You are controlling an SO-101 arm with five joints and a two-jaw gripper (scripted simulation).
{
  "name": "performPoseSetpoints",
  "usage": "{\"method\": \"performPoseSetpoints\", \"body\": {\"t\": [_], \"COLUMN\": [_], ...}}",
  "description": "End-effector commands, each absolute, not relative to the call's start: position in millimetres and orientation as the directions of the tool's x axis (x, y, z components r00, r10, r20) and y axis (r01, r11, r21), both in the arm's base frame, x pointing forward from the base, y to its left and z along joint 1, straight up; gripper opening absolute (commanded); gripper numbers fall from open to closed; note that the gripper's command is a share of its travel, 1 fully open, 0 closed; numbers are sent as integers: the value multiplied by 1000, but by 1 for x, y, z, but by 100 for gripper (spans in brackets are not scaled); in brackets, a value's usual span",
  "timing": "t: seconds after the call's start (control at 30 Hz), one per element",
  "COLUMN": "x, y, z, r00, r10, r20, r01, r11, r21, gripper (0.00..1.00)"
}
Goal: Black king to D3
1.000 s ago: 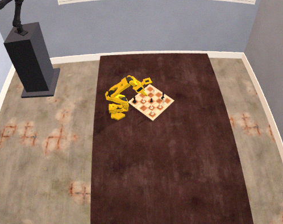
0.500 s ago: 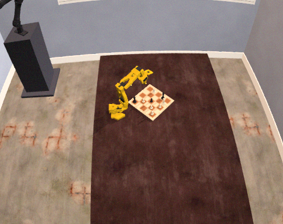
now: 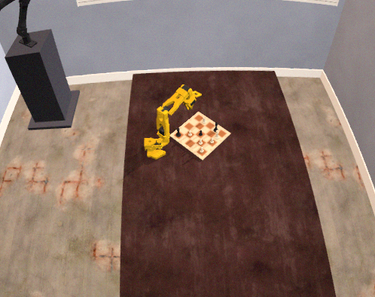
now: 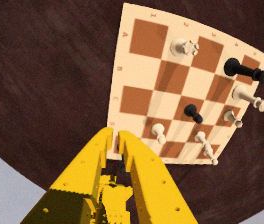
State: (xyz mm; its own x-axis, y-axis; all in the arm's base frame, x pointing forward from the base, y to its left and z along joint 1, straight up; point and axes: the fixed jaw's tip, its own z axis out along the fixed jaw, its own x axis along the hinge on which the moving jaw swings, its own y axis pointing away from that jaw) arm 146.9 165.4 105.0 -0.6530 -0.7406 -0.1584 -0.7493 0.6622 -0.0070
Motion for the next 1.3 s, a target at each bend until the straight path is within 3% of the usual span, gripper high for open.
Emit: {"method": "performPoseSetpoints", "body": {"t": [0.0,1.27], "x": [145,143], "y": [167,167], "z": [104,90], "r00": [-652,-650], "r10": [-744,-756], "r20": [-146,-75], "r01": [-752,-758], "r11": [659,652], "r21": [-5,-3], "gripper": [0,0]}}
